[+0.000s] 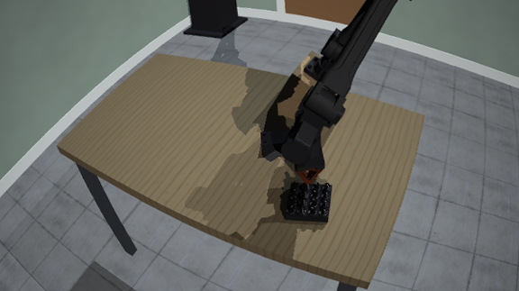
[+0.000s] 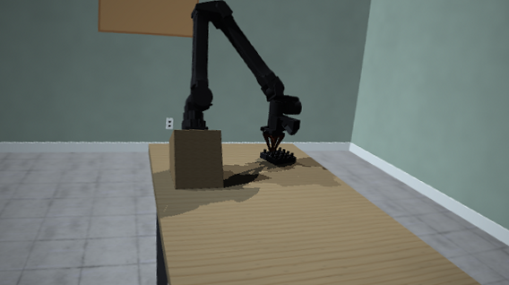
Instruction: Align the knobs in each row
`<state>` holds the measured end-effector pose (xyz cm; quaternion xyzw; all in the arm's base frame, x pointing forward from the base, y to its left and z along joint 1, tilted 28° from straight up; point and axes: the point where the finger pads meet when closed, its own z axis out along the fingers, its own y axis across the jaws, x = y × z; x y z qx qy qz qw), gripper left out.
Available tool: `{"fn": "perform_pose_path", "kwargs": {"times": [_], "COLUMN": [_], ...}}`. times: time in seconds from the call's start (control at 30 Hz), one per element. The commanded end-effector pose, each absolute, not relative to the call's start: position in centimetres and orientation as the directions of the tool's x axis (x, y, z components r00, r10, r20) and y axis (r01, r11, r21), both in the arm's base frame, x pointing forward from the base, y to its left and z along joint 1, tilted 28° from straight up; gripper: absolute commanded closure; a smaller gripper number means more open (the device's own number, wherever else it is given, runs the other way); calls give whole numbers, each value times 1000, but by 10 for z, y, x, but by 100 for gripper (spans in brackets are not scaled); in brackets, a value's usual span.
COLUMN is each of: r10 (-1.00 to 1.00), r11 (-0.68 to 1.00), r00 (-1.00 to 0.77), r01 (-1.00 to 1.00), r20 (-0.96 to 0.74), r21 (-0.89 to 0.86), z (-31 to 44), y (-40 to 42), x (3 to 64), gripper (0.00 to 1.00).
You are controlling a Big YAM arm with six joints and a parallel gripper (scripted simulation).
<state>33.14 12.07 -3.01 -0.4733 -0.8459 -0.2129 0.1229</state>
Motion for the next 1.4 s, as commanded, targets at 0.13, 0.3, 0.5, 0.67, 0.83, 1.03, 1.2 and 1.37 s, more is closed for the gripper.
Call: {"fn": "perform_pose_path", "kwargs": {"times": [0.13, 0.3, 0.5, 0.67, 0.83, 1.03, 1.2, 1.37], "r10": [751, 751, 751, 751, 751, 751, 751, 751], "r11": [461, 462, 462, 462, 462, 462, 462, 462], "r00": [-522, -521, -520, -520, -520, -520, -520, -520], "r01": [853, 854, 854, 854, 854, 854, 854, 854], "r20": [404, 406, 407, 407, 407, 407, 407, 407], "r21": [246, 240, 240, 240, 240, 240, 240, 240], "z": [-29, -31, -31, -31, -31, -31, -31, -31], "y": [122, 123, 122, 122, 122, 122, 122, 122], "x": [330, 330, 330, 330, 330, 330, 330, 330], "gripper": [82, 82, 82, 82, 82, 82, 82, 82]}}
